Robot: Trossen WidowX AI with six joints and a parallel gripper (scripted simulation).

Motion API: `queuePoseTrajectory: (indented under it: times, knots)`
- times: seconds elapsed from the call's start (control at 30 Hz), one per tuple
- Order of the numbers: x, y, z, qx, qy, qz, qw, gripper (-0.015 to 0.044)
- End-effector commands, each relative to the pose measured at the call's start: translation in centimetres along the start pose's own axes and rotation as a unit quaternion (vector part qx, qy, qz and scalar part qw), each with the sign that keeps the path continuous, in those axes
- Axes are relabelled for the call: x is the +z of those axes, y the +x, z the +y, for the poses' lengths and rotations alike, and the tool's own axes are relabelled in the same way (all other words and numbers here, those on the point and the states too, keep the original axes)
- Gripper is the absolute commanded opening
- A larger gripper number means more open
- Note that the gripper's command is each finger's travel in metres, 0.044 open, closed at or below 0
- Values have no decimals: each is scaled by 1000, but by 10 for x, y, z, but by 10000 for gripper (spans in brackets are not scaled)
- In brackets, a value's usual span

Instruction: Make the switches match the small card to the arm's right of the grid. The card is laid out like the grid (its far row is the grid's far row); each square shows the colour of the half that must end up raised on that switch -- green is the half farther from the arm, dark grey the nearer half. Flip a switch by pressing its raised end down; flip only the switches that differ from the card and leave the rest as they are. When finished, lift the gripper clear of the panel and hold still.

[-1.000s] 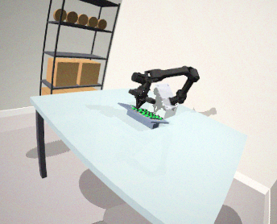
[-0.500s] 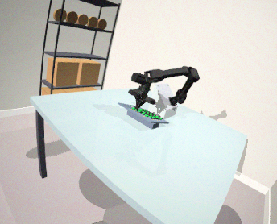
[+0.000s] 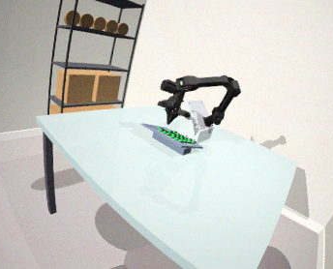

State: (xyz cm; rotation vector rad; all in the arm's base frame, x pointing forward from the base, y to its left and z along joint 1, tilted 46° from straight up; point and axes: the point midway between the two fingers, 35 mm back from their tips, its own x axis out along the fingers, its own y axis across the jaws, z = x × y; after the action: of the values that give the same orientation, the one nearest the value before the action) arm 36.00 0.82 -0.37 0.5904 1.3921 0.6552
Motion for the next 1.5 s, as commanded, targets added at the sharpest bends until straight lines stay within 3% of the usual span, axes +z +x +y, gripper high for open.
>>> queuePoseTrajectory:
  times: [0.0,0.13,0.4,0.53,0.7,1.47]
  knots:
    - [3,-23,1,-4,-7,-11,1000,0]
    - [-2,-23,7,-4,-7,-11,1000,0]
    - [-57,-21,56,-3,-5,-10,1000,0]
    - [-56,-19,56,-3,-5,-11,1000,0]
    - [-57,14,56,-2,-5,-23,1000,0]
    - [-56,38,57,-1,-5,-23,1000,0]
